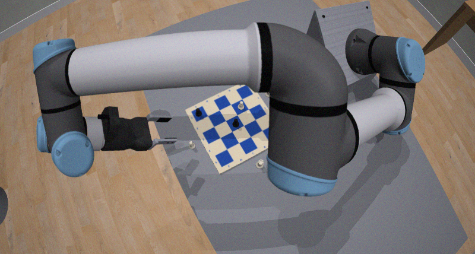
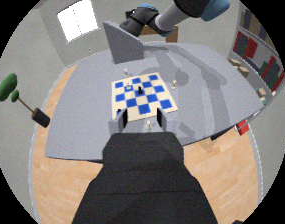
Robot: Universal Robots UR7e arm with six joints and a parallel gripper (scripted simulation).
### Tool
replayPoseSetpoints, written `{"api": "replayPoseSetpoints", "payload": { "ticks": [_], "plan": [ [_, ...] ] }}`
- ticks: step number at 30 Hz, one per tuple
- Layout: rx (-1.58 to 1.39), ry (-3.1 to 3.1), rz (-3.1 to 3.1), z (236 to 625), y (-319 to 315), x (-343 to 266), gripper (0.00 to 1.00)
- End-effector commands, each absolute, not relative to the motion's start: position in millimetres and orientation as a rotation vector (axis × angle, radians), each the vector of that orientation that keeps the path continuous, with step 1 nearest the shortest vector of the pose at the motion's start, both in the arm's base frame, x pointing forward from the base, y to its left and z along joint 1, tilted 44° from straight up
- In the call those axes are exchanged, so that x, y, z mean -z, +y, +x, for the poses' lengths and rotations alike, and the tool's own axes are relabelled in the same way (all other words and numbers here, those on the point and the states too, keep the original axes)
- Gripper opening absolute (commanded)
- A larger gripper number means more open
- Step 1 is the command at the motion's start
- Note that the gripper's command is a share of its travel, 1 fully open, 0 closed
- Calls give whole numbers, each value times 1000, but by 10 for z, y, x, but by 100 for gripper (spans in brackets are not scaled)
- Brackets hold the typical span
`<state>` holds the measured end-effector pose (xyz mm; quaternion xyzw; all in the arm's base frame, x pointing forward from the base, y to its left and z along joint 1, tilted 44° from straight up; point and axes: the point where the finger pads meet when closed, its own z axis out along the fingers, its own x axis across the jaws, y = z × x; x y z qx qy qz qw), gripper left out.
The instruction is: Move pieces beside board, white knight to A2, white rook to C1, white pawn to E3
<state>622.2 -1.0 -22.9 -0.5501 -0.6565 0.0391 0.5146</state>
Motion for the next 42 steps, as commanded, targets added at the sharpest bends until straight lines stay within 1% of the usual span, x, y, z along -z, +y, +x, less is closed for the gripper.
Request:
{"api": "replayPoseSetpoints", "payload": {
  "ticks": [1, 17, 42],
  "plan": [
    [-125, -1566, -1328, 6319, 220, 603, 100],
    [-155, -1557, -1330, 6327, 465, 979, 100],
    [-156, -1555, -1331, 6326, 470, 1003, 100]
  ]
}}
